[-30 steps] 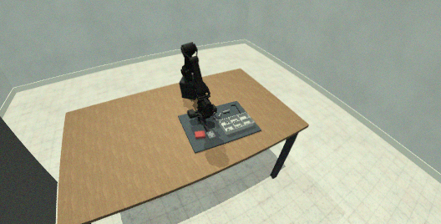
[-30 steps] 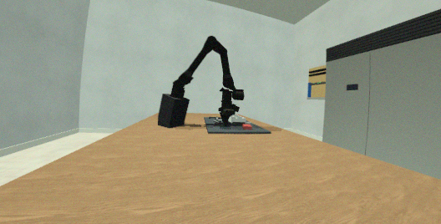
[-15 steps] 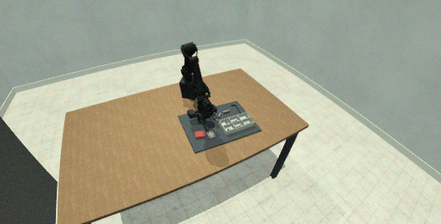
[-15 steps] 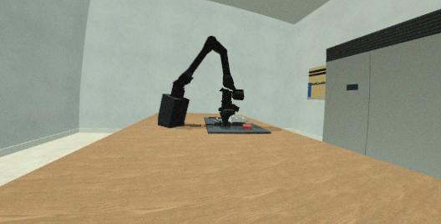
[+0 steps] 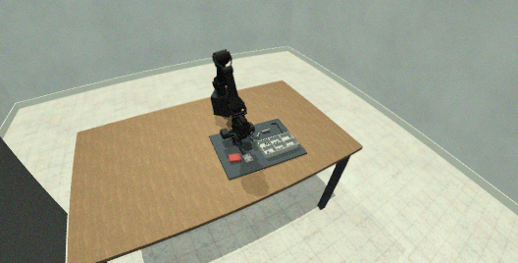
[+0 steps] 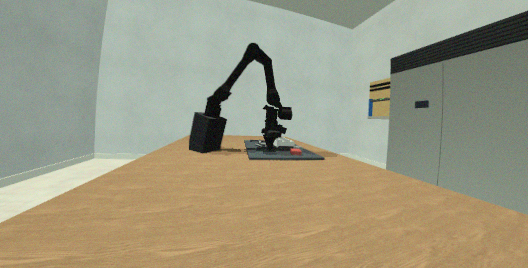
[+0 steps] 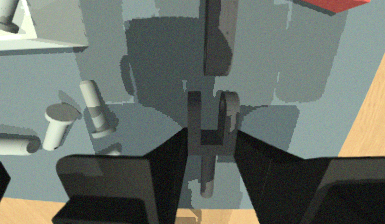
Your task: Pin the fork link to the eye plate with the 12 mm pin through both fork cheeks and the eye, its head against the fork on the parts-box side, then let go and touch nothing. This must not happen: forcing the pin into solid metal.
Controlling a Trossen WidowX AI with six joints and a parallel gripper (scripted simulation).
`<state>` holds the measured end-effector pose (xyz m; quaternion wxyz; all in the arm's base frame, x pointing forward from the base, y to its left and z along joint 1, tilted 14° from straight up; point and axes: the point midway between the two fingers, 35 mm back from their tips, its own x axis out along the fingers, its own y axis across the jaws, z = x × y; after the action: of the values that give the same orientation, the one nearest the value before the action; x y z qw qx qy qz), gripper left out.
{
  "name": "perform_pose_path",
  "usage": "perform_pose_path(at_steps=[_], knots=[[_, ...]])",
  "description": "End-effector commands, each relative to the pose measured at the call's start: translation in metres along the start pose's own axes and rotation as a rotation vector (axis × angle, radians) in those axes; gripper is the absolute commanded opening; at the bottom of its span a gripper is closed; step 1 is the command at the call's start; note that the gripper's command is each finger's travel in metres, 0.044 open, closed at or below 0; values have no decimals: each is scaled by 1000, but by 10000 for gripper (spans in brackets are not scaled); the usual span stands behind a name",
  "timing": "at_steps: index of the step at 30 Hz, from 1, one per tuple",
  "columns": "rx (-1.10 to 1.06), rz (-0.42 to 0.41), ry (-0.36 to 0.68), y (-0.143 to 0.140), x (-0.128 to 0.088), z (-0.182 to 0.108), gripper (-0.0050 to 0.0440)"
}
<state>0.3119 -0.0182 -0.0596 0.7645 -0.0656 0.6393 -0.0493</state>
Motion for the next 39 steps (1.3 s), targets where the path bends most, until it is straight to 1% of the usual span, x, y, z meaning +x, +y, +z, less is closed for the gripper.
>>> perform_pose_path(at_steps=[1, 39], knots=[[-2, 7, -14, 1, 0, 4, 124], [-2, 7, -14, 4, -2, 9, 124]])
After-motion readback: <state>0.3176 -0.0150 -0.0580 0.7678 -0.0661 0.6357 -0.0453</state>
